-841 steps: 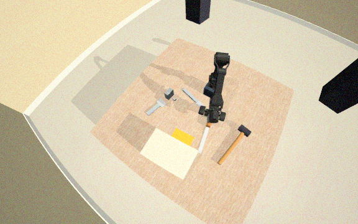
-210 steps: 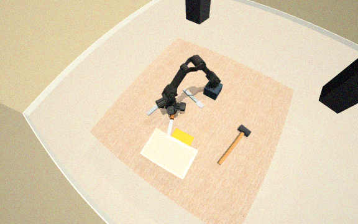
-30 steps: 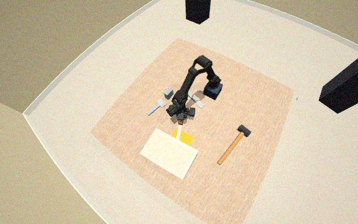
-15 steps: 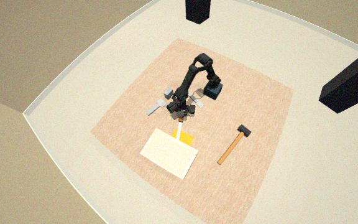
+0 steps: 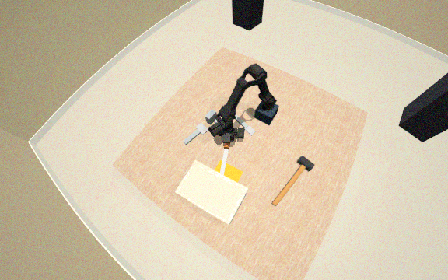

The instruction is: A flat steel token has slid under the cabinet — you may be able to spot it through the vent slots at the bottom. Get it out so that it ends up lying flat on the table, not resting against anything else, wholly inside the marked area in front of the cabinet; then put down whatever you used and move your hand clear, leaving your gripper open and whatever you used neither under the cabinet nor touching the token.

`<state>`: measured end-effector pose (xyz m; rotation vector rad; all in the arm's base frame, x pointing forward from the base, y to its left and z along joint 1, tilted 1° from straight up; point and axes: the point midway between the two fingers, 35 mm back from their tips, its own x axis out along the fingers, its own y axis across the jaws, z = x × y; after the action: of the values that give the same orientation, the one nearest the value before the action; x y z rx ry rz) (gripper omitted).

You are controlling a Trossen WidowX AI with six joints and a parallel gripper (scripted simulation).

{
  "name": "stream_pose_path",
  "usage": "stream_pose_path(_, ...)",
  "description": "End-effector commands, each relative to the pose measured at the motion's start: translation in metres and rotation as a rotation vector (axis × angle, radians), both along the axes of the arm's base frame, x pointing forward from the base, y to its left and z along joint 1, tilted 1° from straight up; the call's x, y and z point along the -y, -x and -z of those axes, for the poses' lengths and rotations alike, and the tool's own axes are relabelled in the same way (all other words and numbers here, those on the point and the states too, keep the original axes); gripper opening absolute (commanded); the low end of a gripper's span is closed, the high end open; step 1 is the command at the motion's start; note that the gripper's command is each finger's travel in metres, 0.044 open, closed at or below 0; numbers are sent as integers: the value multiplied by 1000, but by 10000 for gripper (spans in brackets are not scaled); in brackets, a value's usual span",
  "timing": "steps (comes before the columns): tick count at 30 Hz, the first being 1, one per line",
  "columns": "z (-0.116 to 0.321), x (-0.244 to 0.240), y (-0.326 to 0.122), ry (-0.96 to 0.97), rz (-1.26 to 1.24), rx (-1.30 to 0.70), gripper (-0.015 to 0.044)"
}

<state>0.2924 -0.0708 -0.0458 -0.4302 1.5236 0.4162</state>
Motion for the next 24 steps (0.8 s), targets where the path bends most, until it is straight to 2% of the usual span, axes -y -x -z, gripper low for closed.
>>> stream_pose_path(1,1,4,9,0,0,-6,0)
stream_pose_path(24,0,21,27,1,1,-2,0)
